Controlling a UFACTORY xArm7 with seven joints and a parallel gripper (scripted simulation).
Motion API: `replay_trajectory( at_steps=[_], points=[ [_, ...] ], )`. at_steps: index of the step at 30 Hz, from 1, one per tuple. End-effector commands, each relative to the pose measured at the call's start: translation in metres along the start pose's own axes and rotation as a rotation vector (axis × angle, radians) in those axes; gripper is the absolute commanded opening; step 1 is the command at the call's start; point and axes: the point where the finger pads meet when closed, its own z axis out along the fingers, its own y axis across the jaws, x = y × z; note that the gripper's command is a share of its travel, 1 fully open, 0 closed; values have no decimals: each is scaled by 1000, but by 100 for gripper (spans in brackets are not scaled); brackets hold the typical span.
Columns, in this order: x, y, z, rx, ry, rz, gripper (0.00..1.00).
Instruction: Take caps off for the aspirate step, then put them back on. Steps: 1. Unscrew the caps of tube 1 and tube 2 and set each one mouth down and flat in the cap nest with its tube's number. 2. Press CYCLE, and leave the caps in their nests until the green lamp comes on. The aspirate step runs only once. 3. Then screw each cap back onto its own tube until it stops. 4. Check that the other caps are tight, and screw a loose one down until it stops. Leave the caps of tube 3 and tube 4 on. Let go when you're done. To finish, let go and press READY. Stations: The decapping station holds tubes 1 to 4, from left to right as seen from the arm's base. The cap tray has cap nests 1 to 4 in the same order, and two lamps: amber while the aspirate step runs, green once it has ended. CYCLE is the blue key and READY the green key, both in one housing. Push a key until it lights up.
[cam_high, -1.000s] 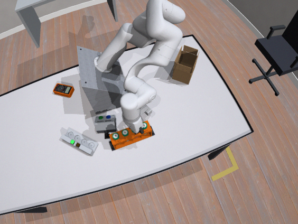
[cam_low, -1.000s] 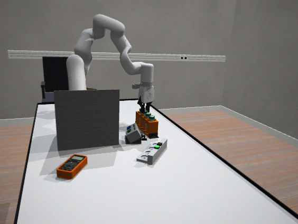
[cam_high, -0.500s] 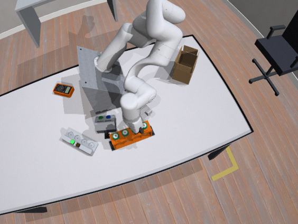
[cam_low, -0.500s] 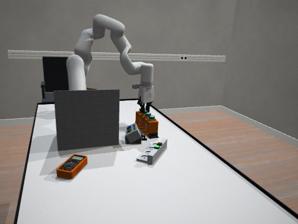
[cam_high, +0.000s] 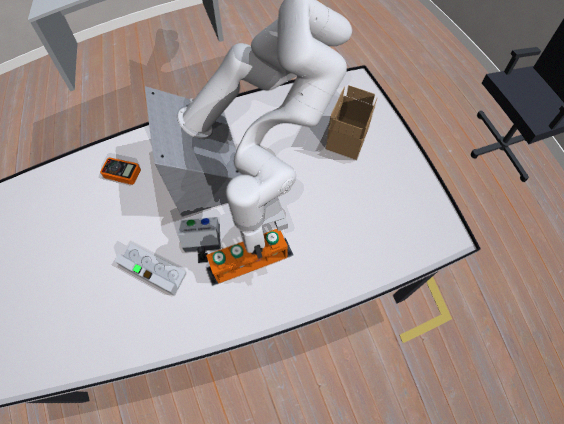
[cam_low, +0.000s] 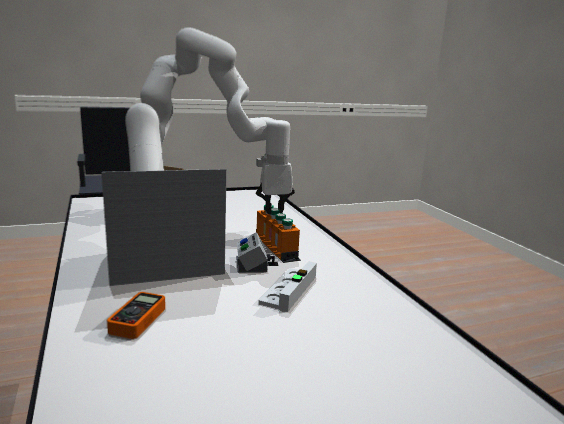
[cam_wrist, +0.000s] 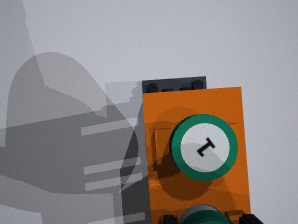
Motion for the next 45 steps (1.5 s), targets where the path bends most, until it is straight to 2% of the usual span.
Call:
replay_trajectory(
  at_steps=[1, 7, 12, 13, 25, 30, 32, 45],
  points=[
    [-1, 2, -1, 3, -6, 111, 0],
    [-1, 2, -1, 2, -6, 311, 0],
    [-1, 2, -1, 2, -6, 330, 0],
    [-1, 2, -1, 2, -6, 330, 46],
    [-1, 2, -1, 2, -6, 330, 46],
    [0, 2, -2, 3, -6, 130, 46],
    [0, 2, -2, 3, -6, 130, 46],
    [0, 2, -2, 4, -5, -390, 46]
  ],
)
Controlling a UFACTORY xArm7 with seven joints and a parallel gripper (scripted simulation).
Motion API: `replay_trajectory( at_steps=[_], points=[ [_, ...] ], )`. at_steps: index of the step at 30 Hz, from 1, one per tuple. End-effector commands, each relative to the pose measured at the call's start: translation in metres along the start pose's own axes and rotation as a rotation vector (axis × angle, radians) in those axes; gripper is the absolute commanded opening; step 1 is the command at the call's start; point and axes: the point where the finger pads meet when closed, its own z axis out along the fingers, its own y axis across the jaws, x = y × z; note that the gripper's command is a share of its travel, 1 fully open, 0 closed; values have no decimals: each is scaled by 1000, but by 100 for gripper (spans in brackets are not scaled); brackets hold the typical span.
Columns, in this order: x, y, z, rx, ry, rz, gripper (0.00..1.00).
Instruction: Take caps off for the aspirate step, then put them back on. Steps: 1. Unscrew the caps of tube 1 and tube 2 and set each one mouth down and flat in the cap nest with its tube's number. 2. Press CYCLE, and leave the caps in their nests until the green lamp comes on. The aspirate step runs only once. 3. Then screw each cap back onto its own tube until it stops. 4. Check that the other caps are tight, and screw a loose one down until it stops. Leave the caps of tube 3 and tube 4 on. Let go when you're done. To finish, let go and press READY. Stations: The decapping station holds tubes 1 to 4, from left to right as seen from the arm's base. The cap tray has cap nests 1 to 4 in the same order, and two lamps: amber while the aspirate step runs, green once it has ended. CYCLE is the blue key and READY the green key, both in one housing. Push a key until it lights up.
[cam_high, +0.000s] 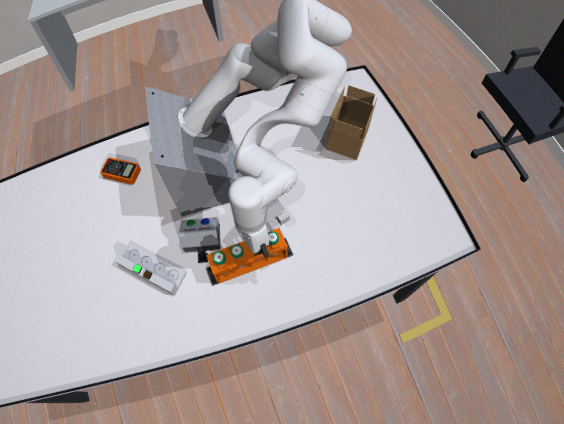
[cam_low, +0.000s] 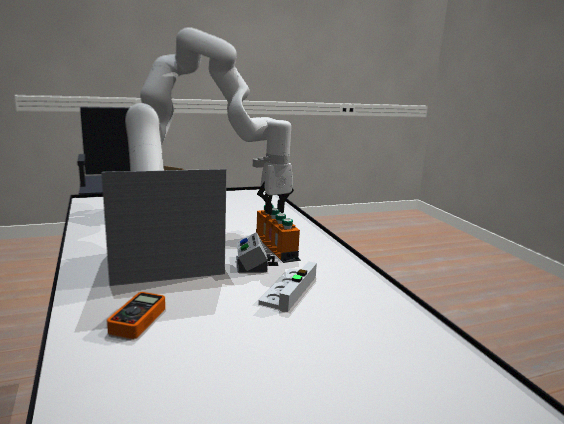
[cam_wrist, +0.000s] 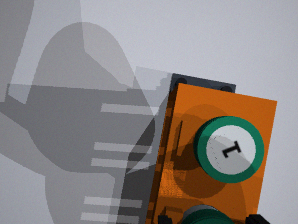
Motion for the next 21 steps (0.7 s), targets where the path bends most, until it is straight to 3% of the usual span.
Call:
replay_trajectory(
  at_steps=[1, 13, 18, 19, 21],
  points=[
    [-1, 1, -2, -16, 1, -175, 46],
    [-1, 1, -2, -16, -2, -575, 46],
    [-1, 1, -2, -16, -2, -593, 46],
    [-1, 1, -2, -16, -2, -593, 0],
    [-1, 1, -2, -16, -2, -593, 0]
  ],
)
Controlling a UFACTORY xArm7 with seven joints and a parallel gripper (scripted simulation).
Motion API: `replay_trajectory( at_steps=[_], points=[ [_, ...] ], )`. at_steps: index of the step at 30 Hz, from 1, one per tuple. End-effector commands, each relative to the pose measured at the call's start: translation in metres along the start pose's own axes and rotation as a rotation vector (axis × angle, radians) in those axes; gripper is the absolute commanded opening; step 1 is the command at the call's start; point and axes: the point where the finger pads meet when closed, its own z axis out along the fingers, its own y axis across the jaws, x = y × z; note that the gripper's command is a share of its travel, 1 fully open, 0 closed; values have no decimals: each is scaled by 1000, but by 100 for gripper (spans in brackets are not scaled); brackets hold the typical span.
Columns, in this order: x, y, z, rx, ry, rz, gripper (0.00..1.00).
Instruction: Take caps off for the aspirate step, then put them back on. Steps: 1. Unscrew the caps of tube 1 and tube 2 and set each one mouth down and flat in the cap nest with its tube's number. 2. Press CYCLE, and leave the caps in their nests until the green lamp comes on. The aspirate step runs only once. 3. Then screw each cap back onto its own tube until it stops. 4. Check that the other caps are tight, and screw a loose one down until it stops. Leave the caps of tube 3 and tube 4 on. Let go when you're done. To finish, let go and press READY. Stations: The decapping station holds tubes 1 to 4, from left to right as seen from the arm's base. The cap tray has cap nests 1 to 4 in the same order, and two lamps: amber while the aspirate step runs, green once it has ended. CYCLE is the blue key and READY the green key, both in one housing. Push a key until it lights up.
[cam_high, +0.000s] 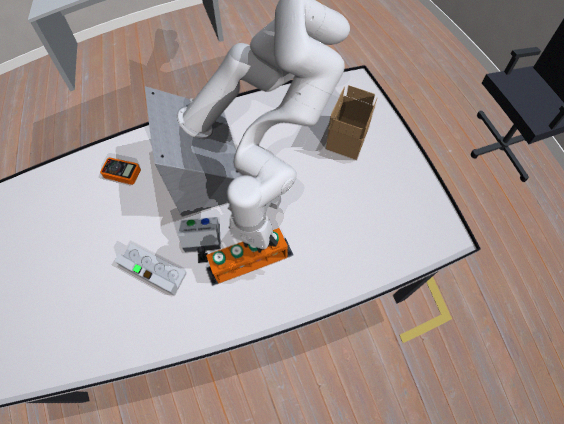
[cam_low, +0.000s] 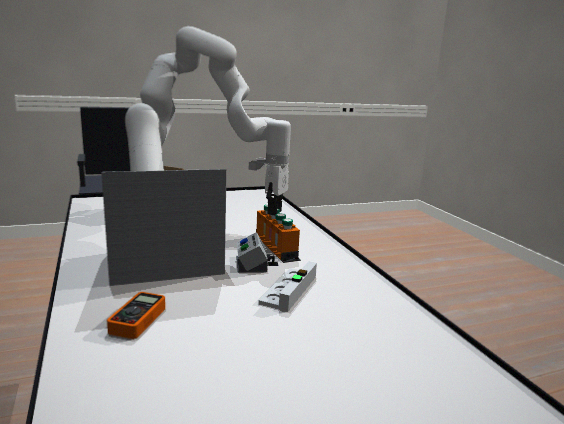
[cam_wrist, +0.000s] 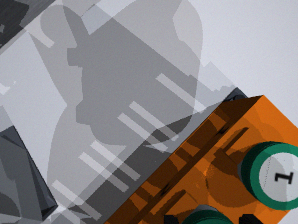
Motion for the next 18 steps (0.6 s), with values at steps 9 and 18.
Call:
replay_trajectory(
  at_steps=[9, 18],
  points=[
    [-1, 0, -1, -2, -4, -1, 0],
    [-1, 0, -1, -3, -4, 199, 0]
  ],
)
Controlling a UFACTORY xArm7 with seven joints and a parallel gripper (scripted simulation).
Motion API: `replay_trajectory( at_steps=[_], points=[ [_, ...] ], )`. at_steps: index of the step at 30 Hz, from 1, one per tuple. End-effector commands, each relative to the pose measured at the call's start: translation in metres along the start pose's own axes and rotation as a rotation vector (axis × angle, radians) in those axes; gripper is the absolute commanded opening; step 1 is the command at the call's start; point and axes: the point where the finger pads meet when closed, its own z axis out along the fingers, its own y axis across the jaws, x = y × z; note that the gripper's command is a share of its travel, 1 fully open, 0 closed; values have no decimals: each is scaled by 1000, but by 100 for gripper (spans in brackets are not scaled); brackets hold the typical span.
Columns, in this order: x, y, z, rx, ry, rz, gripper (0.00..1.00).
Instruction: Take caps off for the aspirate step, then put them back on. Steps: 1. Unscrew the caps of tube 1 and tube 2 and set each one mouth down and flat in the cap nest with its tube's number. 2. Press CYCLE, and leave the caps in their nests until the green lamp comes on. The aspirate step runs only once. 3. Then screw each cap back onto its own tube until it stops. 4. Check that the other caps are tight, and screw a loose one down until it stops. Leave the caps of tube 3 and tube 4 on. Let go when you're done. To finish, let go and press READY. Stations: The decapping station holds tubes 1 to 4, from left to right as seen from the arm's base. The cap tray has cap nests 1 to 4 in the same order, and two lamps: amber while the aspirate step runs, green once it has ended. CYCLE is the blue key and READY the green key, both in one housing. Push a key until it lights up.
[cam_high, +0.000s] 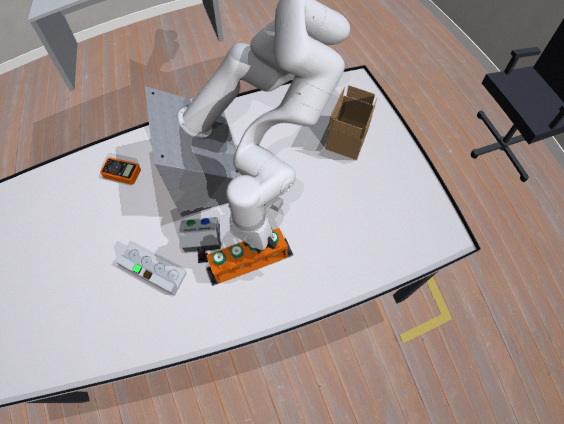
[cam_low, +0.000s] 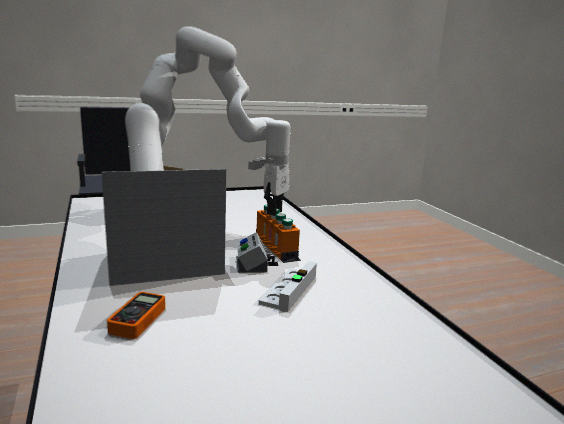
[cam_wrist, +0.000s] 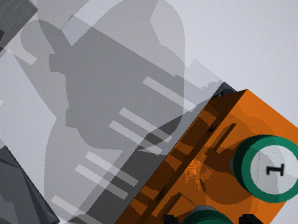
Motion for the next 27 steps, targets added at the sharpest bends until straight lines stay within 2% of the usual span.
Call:
replay_trajectory(
  at_steps=[1, 14, 16, 27],
  points=[
    [-2, 0, -2, 4, -4, 133, 0],
    [-2, 0, -1, 3, -5, 783, 0],
    [-2, 0, -1, 3, -5, 783, 0],
    [-2, 1, -1, 1, -6, 1333, 0]
  ],
)
